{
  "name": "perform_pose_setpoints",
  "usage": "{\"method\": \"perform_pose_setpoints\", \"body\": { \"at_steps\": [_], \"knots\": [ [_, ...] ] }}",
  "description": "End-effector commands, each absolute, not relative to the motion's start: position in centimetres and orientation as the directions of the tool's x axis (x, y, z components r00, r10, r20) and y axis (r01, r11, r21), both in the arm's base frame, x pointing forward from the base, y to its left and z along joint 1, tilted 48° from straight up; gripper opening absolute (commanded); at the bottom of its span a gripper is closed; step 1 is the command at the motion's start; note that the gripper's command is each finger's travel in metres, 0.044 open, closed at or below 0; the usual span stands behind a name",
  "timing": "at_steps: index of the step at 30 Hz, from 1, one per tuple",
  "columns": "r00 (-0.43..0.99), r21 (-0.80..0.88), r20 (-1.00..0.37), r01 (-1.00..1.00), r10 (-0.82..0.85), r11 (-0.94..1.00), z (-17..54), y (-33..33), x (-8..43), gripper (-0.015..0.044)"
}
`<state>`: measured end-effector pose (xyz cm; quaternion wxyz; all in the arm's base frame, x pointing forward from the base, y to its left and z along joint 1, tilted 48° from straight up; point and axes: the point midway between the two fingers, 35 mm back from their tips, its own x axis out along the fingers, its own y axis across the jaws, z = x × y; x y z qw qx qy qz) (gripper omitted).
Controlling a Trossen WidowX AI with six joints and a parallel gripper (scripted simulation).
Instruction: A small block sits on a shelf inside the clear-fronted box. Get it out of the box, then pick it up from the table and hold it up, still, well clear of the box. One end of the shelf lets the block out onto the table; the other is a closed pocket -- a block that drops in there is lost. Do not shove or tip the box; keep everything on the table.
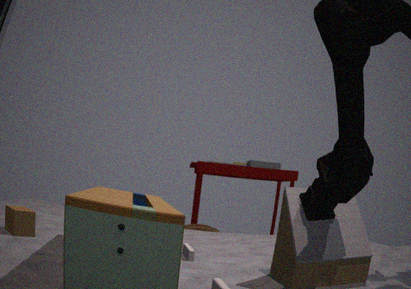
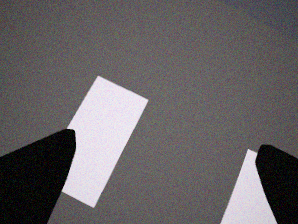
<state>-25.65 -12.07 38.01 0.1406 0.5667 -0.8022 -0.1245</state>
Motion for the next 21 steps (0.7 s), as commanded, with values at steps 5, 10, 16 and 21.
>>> {"method": "perform_pose_setpoints", "body": {
  "at_steps": [5,10,16,21],
  "knots": [
    [-0.341,0.444,0.093,-0.827,-0.936,0.345,38.5,-11.7,-25.6,0.0400],
    [-0.456,0.535,0.093,-0.727,-0.885,0.431,38.3,-8.9,-27.3,0.0400],
    [-0.573,0.605,0.091,-0.618,-0.815,0.502,38.1,-5.6,-28.8,0.0400],
    [-0.657,0.658,0.088,-0.525,-0.748,0.539,38.0,-2.8,-29.7,0.0400]
  ]
}}
